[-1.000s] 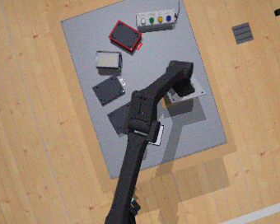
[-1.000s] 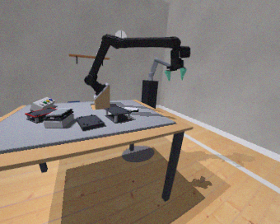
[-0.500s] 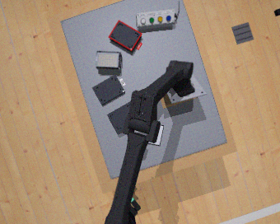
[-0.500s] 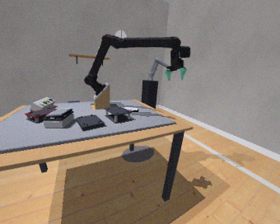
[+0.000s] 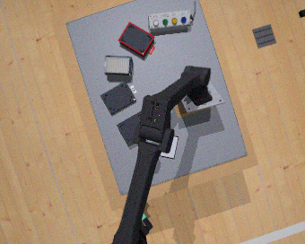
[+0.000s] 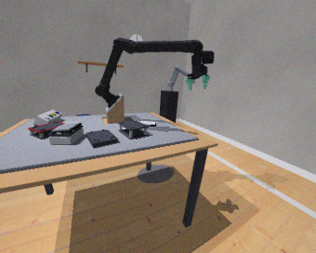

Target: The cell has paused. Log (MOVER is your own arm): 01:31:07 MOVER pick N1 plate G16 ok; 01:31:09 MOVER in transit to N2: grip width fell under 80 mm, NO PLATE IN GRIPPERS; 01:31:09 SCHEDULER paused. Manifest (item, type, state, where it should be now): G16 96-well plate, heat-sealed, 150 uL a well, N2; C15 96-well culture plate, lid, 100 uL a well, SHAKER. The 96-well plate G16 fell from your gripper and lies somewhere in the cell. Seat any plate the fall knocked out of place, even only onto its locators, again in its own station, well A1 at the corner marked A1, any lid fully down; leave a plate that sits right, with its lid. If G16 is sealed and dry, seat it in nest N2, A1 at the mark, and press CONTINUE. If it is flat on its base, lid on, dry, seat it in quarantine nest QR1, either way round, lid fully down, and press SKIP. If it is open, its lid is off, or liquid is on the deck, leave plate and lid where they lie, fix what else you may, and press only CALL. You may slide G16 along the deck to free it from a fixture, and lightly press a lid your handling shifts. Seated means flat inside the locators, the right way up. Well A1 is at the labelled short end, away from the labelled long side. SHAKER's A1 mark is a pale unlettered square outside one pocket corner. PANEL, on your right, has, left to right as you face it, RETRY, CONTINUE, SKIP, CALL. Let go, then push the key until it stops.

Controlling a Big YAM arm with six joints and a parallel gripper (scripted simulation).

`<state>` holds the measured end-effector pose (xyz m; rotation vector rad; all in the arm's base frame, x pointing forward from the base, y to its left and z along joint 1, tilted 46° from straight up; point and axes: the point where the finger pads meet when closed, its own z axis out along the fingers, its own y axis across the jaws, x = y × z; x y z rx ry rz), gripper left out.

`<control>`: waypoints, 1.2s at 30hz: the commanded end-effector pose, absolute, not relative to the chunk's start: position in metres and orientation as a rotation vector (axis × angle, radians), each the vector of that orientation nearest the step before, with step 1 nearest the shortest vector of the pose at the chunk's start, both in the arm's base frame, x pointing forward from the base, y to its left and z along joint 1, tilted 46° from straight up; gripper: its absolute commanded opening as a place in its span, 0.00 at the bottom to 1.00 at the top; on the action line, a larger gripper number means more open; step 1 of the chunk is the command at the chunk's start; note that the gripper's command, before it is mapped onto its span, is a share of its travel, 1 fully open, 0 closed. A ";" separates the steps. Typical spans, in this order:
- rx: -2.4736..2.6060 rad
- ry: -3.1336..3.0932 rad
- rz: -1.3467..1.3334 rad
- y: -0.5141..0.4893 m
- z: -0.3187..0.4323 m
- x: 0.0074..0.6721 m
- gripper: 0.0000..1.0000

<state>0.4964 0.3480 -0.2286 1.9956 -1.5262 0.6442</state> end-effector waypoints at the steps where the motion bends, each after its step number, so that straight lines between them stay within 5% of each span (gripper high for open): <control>1: 1.962 -1.640 0.677 0.344 -0.185 0.518 1.00; 36: 1.696 -1.987 0.786 0.276 -0.087 0.534 1.00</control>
